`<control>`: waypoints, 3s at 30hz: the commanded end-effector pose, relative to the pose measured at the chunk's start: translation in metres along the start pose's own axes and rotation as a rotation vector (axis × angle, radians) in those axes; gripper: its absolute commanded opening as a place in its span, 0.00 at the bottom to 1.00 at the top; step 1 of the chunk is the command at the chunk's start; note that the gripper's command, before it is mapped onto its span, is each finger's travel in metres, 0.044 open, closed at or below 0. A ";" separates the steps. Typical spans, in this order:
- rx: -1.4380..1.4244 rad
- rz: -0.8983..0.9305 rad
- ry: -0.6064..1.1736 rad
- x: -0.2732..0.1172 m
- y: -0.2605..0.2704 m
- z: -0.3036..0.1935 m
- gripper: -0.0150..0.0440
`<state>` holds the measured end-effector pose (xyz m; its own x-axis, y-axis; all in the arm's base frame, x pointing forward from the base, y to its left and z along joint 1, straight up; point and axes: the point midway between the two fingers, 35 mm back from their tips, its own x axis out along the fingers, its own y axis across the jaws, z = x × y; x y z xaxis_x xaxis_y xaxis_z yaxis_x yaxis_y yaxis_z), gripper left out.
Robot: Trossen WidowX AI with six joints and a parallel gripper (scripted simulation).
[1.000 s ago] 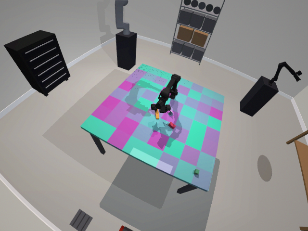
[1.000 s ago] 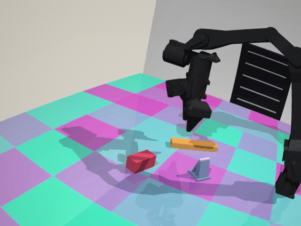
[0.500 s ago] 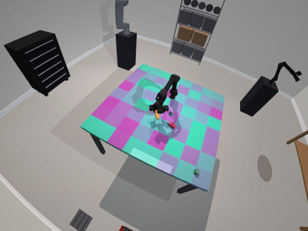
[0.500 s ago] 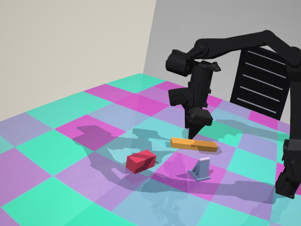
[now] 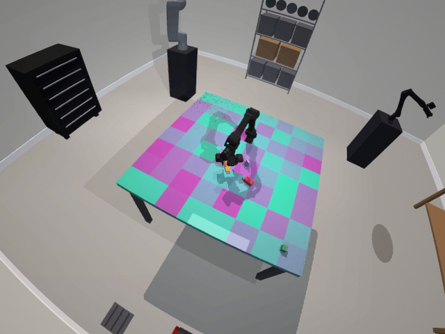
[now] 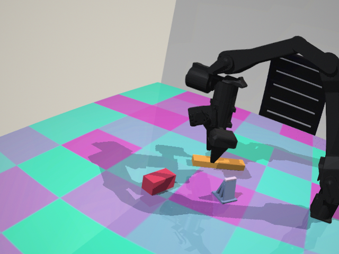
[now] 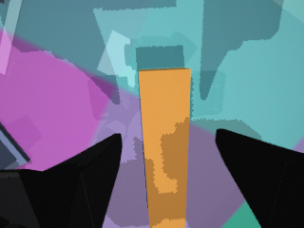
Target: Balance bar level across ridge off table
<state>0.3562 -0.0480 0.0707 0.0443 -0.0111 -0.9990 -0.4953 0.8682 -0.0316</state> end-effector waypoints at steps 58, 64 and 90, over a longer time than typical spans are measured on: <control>-0.001 0.006 0.004 -0.025 -0.002 0.003 0.25; -0.002 0.006 0.003 -0.040 -0.002 0.003 0.25; 0.156 0.010 0.002 -0.084 0.021 0.006 0.25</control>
<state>0.3512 -0.0388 0.1491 0.0270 -0.0071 -0.9996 -0.4142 0.9100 -0.0177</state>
